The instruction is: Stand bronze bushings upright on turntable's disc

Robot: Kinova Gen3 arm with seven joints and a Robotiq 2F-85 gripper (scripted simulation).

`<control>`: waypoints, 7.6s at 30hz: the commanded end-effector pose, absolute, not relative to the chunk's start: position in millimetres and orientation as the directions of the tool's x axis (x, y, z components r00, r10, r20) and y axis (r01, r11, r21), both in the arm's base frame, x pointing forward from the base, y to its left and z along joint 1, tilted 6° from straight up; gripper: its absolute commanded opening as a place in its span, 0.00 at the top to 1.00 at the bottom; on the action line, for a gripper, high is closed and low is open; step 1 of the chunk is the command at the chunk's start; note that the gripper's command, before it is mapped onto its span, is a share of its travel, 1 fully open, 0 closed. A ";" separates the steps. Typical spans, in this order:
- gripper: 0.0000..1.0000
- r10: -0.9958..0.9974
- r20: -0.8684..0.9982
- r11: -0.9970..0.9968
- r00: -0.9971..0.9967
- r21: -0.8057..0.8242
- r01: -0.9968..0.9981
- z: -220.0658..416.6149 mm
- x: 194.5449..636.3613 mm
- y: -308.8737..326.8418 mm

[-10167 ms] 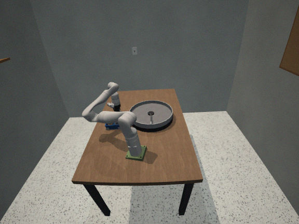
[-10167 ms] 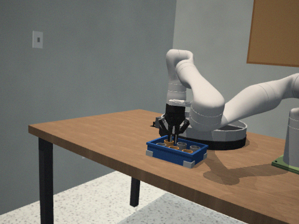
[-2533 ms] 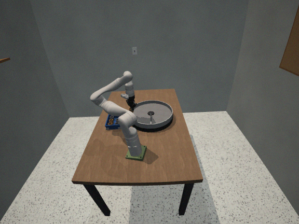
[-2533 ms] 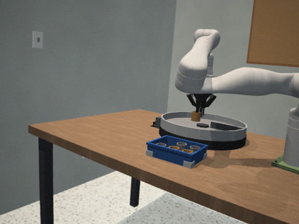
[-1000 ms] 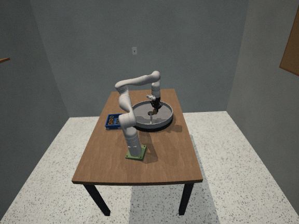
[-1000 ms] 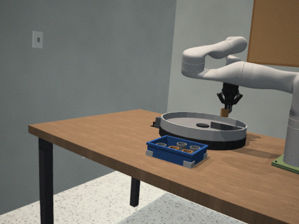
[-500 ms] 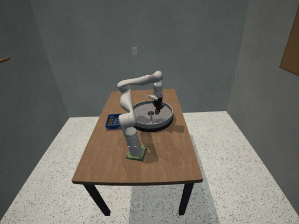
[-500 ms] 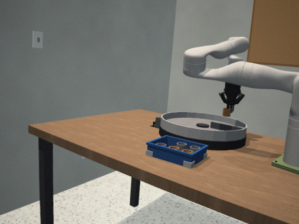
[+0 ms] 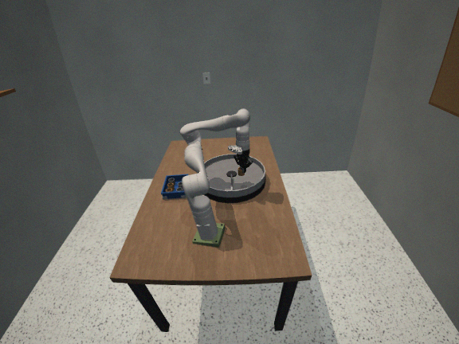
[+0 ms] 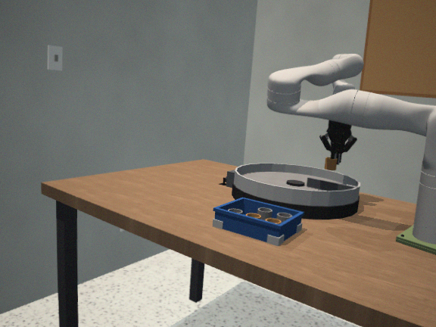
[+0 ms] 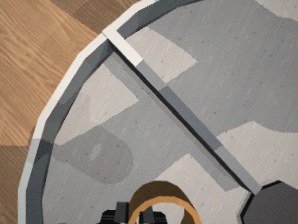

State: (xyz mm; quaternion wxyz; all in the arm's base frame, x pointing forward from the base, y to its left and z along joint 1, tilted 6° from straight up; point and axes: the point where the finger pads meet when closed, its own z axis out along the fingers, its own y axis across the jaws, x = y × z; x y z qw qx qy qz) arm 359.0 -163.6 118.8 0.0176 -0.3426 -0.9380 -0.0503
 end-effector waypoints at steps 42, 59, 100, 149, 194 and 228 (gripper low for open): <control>1.00 0.629 0.060 0.770 -0.775 0.083 0.632 118.6 364.4 -169.2; 1.00 0.629 0.060 0.770 -0.775 0.083 0.632 118.6 364.4 -169.2; 1.00 0.632 0.062 0.768 -0.772 0.084 0.635 92.8 363.1 -165.4; 1.00 0.632 0.062 0.768 -0.772 0.084 0.635 62.0 363.5 -161.7; 1.00 0.633 0.062 0.767 -0.772 0.084 0.636 60.2 363.4 -161.5; 1.00 0.632 0.062 0.768 -0.772 0.083 0.635 56.0 363.4 -161.1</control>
